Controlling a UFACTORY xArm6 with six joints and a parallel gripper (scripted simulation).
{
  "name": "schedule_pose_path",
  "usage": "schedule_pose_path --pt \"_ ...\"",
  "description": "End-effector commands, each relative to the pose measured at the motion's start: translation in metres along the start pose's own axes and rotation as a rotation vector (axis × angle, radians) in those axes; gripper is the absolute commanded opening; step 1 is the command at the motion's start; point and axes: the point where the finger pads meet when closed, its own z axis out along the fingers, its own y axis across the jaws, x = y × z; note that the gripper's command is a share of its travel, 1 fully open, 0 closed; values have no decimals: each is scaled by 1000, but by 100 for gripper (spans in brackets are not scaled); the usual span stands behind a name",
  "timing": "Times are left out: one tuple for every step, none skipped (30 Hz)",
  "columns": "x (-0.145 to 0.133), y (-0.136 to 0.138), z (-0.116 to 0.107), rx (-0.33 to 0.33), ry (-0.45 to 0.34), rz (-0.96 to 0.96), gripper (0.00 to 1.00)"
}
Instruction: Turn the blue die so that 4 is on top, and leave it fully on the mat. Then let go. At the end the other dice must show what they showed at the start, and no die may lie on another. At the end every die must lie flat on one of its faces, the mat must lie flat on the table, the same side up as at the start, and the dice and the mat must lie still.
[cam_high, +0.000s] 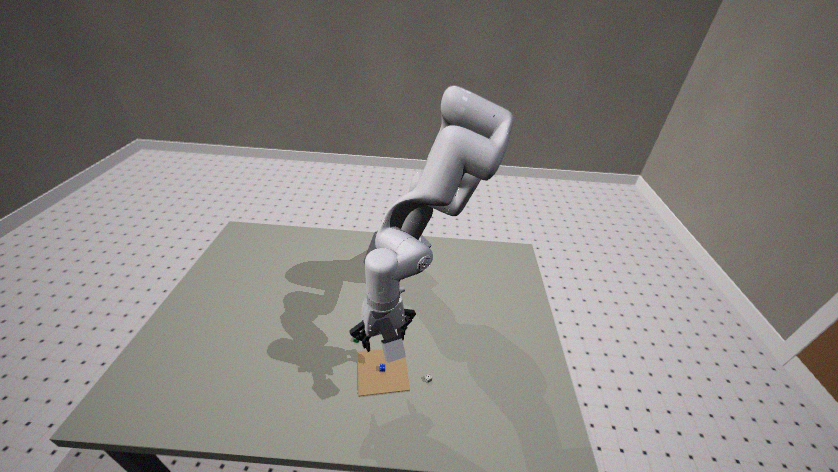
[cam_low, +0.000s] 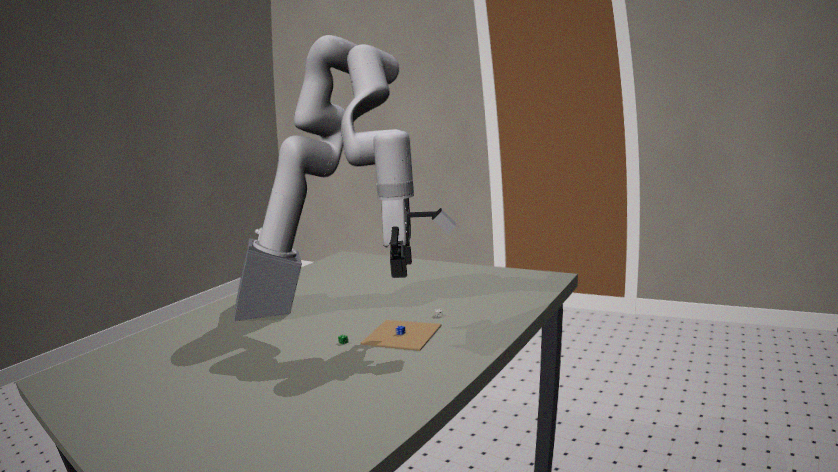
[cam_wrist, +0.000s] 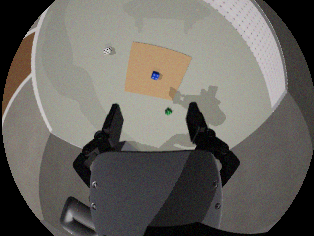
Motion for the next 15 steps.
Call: schedule_pose_path --pt "1 1 -16 -2 2 -1 100" --pt "1 1 -16 -2 2 -1 100" --pt "1 1 -16 -2 2 -1 100" --pt "1 1 -19 -2 2 -1 100" --pt "1 1 -22 -2 2 -1 100" --pt "1 1 -25 -2 2 -1 100" --pt "1 1 -28 -2 2 -1 100" --pt "1 1 -30 -2 2 -1 100" --pt "1 1 -32 -2 2 -1 100" --pt "1 1 -34 -2 2 -1 100" --pt "1 1 -36 -2 2 -1 100" --pt "1 1 -37 -2 2 -1 100" --pt "1 1 -38 -2 2 -1 100" --pt "1 1 -38 -2 2 -1 100" --pt "1 1 -38 -2 2 -1 100"
